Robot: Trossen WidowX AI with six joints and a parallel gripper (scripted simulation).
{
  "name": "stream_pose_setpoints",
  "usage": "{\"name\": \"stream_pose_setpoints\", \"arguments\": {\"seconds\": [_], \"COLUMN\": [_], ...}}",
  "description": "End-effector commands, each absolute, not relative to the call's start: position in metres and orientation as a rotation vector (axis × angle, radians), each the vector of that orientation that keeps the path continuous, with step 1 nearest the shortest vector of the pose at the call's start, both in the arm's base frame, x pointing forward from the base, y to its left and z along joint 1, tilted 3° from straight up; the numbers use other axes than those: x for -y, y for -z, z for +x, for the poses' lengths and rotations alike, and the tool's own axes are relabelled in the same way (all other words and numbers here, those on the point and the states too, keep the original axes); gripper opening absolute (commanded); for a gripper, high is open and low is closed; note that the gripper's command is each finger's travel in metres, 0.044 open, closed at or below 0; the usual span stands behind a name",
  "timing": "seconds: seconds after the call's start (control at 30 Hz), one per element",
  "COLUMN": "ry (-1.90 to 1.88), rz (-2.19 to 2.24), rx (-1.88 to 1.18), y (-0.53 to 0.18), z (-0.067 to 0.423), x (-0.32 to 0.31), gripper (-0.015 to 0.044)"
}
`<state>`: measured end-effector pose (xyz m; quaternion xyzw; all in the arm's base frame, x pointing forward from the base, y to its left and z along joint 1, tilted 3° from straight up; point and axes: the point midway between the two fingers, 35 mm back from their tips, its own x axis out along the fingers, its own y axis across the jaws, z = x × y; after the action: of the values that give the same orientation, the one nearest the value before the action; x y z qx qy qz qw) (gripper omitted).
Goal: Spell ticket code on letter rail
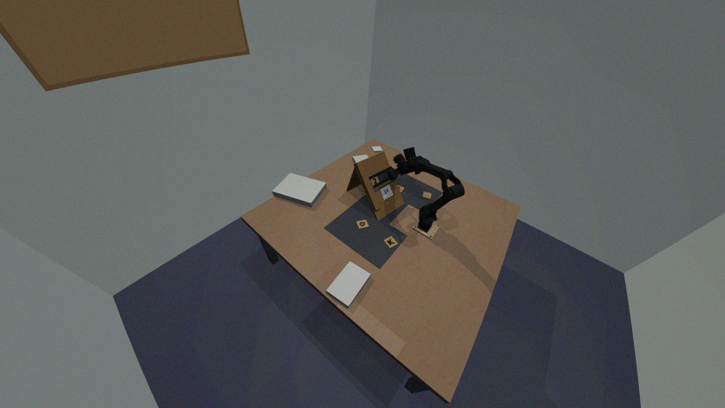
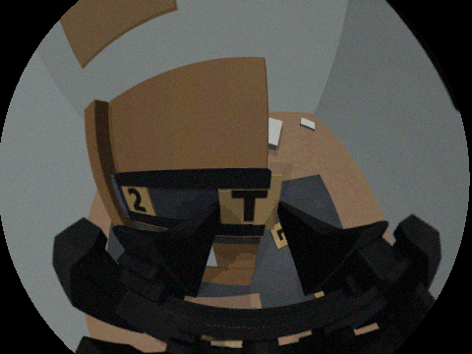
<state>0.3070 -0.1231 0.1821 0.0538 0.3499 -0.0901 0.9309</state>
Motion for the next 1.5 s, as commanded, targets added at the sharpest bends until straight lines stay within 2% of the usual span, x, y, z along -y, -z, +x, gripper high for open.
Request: {"name": "stream_pose_setpoints", "arguments": {"seconds": [0.0, 1.47], "ry": [0.188, 0.187], "rz": [0.112, 0.114], "rx": [-0.715, -0.714], "y": [-0.182, -0.183], "z": [0.307, 0.312], "x": [0.122, 0.100], "gripper": [0.0000, 0.0000]}}
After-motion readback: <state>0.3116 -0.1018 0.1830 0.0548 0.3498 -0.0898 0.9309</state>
